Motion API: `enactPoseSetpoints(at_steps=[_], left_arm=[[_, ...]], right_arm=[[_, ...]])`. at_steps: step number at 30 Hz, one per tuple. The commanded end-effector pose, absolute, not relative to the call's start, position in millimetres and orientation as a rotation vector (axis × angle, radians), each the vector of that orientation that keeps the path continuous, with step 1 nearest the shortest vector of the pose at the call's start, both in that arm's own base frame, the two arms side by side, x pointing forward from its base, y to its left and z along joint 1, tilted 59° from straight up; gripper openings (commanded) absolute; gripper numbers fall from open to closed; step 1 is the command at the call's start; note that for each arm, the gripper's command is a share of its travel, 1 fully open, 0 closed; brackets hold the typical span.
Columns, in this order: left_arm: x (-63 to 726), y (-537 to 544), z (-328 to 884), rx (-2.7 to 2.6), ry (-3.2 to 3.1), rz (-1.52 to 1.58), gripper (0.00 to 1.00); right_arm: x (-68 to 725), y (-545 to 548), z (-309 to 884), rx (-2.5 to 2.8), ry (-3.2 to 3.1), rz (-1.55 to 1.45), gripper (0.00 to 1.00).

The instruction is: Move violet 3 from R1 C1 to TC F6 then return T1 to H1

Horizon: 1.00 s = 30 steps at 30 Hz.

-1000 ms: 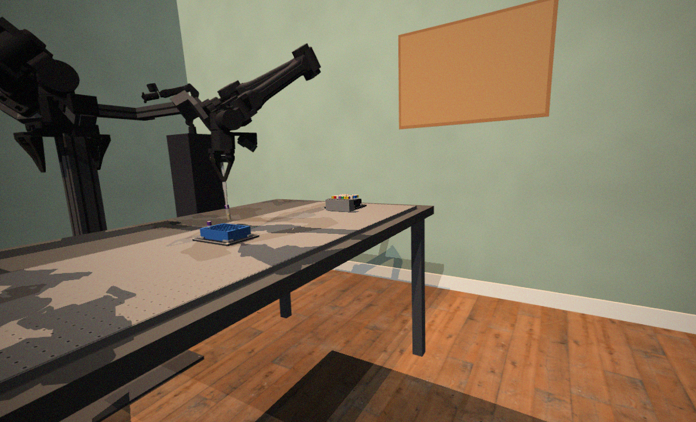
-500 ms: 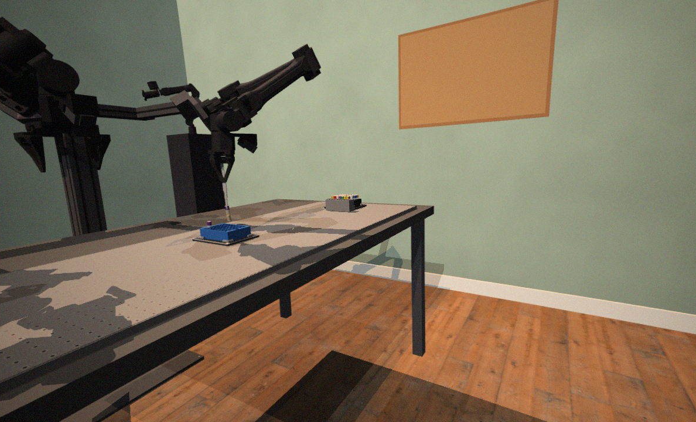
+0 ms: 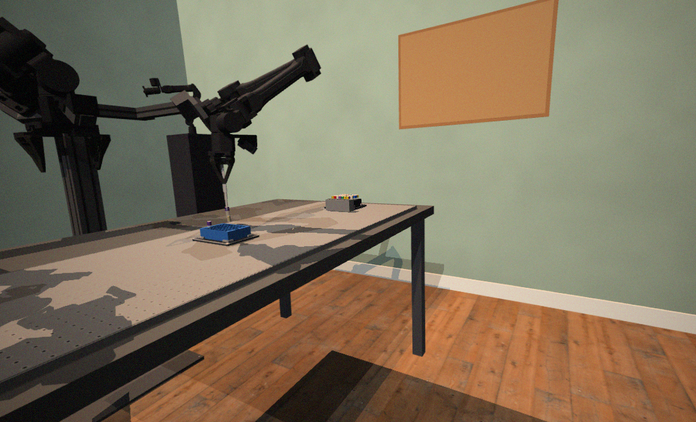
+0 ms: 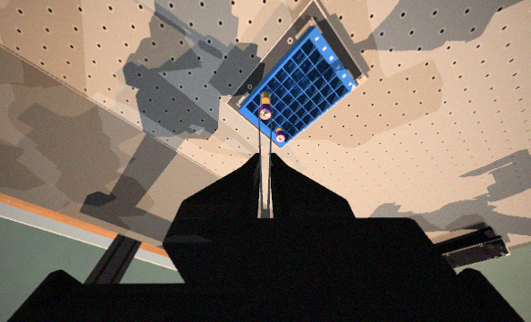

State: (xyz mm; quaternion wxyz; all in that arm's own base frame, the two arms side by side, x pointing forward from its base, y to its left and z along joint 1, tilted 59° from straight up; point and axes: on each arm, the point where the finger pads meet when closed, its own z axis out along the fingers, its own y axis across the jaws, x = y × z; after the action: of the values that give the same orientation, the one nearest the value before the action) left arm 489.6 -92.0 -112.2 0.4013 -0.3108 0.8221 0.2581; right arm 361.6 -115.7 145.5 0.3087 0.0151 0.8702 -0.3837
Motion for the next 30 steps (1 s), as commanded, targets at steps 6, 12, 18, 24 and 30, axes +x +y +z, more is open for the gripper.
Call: enactPoseSetpoints(at_steps=[6, 12, 18, 24, 30], left_arm=[[493.8, -77.3, -121.1, -0.806, 2.078, 0.670, 0.09], [494.2, -75.8, -121.9, -0.805, 2.078, 0.673, 0.09], [494.8, -74.7, -122.8, -0.805, 2.078, 0.672, 0.09], [495.6, -74.2, -123.5, -0.806, 2.078, 0.669, 0.09], [495.8, -72.7, -124.3, -0.805, 2.078, 0.672, 0.09]], right_arm=[[368.8, -114.1, 158.9, 0.071, 2.261, -1.000, 1.00], [368.8, -114.1, 158.9, 0.071, 2.261, -1.000, 1.00], [368.8, -114.1, 158.9, 0.071, 2.261, -1.000, 1.00], [368.8, -114.1, 158.9, 0.071, 2.261, -1.000, 1.00], [368.8, -114.1, 158.9, 0.071, 2.261, -1.000, 1.00]])
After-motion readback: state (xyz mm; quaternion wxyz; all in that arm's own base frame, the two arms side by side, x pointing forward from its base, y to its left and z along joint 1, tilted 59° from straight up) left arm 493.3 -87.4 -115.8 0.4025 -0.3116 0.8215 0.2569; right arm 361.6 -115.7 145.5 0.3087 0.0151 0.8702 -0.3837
